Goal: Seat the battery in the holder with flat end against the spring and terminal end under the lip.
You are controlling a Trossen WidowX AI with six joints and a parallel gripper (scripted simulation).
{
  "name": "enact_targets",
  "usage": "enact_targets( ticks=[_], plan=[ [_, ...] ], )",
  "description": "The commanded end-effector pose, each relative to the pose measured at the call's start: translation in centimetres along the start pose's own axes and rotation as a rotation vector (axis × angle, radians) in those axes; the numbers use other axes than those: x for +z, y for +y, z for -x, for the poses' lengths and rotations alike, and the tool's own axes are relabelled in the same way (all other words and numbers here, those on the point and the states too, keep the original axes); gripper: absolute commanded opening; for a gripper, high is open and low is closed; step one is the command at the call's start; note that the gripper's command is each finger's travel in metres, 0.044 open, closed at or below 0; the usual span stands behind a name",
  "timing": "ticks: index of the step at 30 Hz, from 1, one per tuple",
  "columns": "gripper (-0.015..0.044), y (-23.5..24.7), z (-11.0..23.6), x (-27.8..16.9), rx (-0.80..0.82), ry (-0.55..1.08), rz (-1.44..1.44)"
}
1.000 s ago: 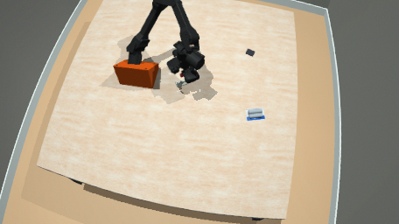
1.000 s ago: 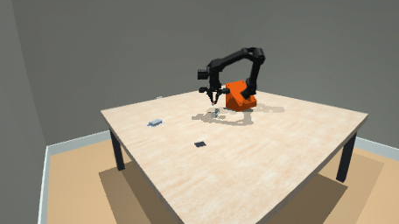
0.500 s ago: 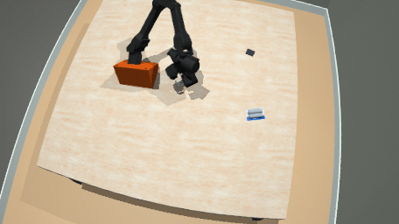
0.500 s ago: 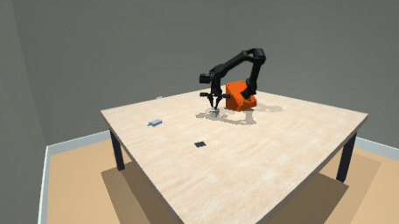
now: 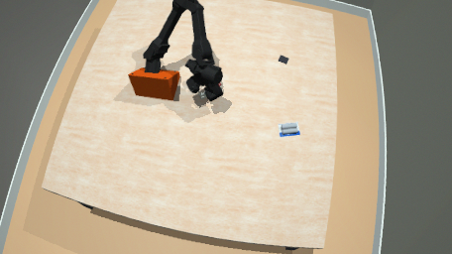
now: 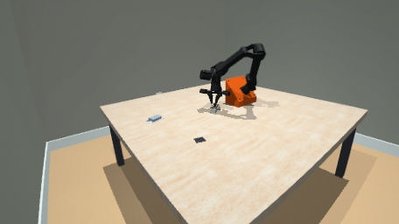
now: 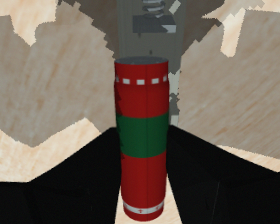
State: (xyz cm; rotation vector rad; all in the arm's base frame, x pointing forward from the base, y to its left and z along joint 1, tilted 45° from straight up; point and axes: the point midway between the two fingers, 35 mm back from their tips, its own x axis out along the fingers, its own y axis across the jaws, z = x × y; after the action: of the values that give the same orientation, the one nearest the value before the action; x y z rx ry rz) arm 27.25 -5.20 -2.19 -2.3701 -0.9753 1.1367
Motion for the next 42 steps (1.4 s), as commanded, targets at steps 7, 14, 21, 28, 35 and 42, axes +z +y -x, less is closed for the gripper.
enact_targets(
  ticks=[7,14,21,28,35,42],
  plan=[
    [0.0058,-0.1,-0.4,0.6,0.002,0.079,-0.014],
    [0.0058,-0.2,-0.6,0.9,0.003,0.132,-0.014],
    [0.0058,-0.5,-0.7,1.2,0.009,0.172,-0.014],
    [0.0058,-0.6,-0.7,1.4,0.018,0.186,-0.014],
    [0.0058,-0.6,-0.7,2.3,0.027,0.187,-0.018],
    [0.0058,-0.7,-0.5,3.0,0.035,0.188,-0.018]
  ],
)
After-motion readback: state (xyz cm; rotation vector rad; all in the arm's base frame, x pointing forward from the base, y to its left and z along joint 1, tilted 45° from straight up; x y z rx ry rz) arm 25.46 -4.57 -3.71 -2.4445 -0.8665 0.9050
